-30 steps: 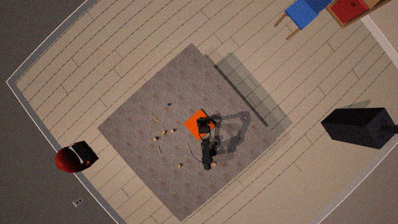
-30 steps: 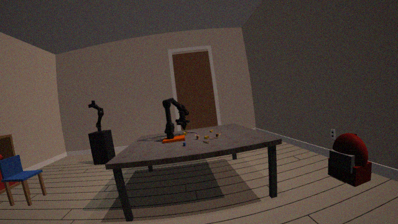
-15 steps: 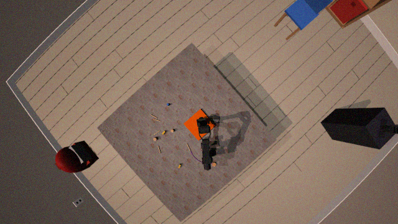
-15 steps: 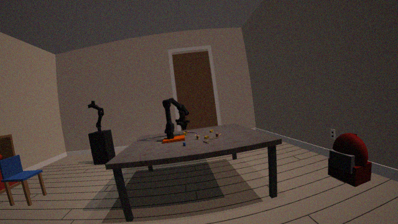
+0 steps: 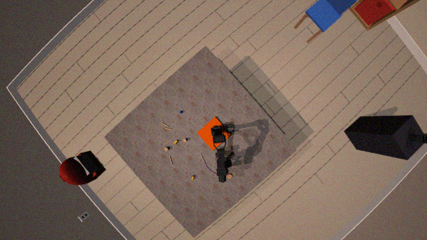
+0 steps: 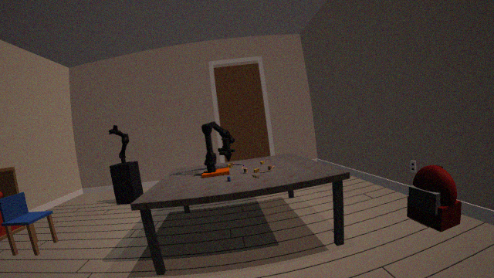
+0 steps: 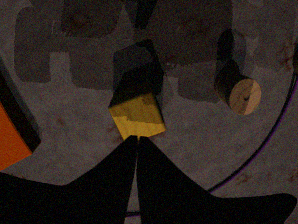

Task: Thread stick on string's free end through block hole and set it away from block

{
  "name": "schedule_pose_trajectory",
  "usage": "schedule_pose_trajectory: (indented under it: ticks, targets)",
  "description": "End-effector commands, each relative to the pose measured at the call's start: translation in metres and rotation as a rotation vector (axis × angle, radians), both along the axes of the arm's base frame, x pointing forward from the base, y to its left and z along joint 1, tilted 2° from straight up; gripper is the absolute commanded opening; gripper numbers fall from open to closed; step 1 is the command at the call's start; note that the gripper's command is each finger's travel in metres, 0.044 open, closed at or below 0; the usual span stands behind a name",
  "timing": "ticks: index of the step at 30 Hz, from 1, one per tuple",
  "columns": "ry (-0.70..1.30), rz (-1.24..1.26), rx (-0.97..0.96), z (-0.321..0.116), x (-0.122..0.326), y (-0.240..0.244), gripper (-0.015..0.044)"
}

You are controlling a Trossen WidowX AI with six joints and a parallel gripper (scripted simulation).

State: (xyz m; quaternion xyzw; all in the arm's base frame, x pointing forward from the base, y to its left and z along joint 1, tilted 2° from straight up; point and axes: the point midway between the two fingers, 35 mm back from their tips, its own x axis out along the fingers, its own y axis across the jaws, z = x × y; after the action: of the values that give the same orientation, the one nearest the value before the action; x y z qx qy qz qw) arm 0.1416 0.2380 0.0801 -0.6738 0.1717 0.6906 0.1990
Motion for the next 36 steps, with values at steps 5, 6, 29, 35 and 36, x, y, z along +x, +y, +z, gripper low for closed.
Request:
schedule_pose_trajectory:
  ticks: [5,6,29,35,36]
  targets:
    - [0.0,0.0,0.0,0.0,0.0,0.0,0.0]
    - [0.001,-0.018,0.0,0.0,0.001,0.0,0.0026]
    - [0.08,-2.034,-0.025,-0.002,0.064,-0.031,0.044]
    - [0.093,-2.347,-0.028,-0.002,0.072,-0.036,0.044]
    - [0.096,-2.406,-0.028,-0.002,0.075,-0.038,0.044]
